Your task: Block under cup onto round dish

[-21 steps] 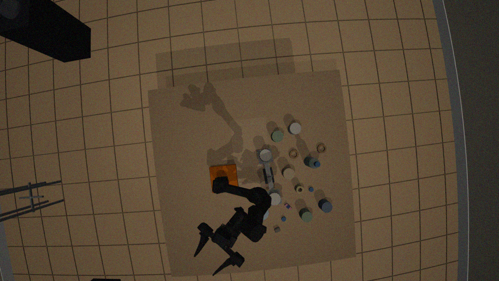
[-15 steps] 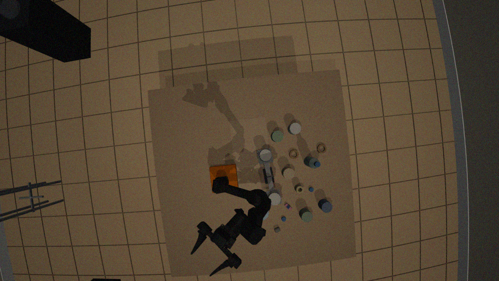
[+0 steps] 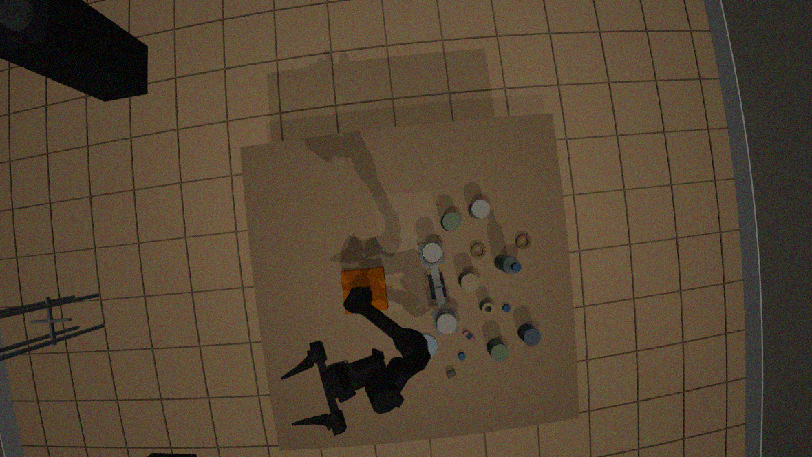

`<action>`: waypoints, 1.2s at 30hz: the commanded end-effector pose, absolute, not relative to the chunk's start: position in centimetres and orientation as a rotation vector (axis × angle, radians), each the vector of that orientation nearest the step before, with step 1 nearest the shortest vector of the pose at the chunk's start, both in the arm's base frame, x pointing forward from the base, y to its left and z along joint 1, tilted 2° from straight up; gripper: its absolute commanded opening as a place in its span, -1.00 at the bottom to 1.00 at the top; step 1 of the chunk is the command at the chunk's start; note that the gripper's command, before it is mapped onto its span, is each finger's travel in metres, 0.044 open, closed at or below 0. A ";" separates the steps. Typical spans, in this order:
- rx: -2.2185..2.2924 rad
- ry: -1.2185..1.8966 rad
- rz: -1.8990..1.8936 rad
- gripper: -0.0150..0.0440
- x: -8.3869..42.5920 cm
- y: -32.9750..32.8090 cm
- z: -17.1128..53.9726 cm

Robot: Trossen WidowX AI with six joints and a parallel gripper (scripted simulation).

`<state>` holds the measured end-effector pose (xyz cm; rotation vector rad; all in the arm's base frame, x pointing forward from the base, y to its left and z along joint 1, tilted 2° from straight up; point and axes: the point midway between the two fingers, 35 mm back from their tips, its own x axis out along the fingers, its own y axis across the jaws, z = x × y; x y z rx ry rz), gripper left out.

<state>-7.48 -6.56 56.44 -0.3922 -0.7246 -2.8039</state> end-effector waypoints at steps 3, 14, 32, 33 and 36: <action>-0.415 -0.737 -2.997 1.00 -9.6 -3.8 55.1; -0.465 -0.755 -3.378 1.00 -11.3 2.0 52.3; -0.434 -0.861 -3.973 1.00 -8.5 11.8 46.9; -0.419 -0.875 -4.003 1.00 -8.2 12.4 46.6; -0.371 -0.923 -4.091 1.00 -7.1 14.1 45.4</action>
